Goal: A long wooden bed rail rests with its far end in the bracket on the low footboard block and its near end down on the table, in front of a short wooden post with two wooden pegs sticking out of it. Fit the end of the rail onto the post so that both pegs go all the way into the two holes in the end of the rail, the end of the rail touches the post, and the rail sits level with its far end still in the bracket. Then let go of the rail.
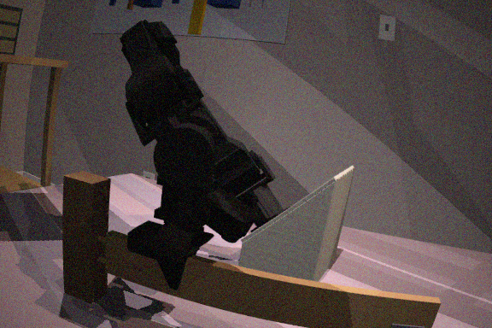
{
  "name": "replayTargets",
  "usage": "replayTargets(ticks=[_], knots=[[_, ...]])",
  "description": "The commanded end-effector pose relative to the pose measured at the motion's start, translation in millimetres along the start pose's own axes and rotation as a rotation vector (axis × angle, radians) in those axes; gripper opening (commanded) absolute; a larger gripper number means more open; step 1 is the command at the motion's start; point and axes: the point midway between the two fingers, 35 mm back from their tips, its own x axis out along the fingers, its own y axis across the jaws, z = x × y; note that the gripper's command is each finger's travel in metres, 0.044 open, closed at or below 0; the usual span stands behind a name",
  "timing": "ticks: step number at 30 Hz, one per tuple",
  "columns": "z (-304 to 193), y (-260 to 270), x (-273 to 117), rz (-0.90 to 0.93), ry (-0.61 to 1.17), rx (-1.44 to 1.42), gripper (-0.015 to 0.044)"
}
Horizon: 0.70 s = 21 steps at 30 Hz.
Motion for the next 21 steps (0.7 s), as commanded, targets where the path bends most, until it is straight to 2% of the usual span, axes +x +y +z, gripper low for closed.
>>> replayTargets(ticks=[1,21], knots=[[-3.8,-0.9,-2.6,-0.009,0.0,0.0,0.0],[-10.0,-0.8,-1.1,-0.009,0.0,0.0,0.0]])
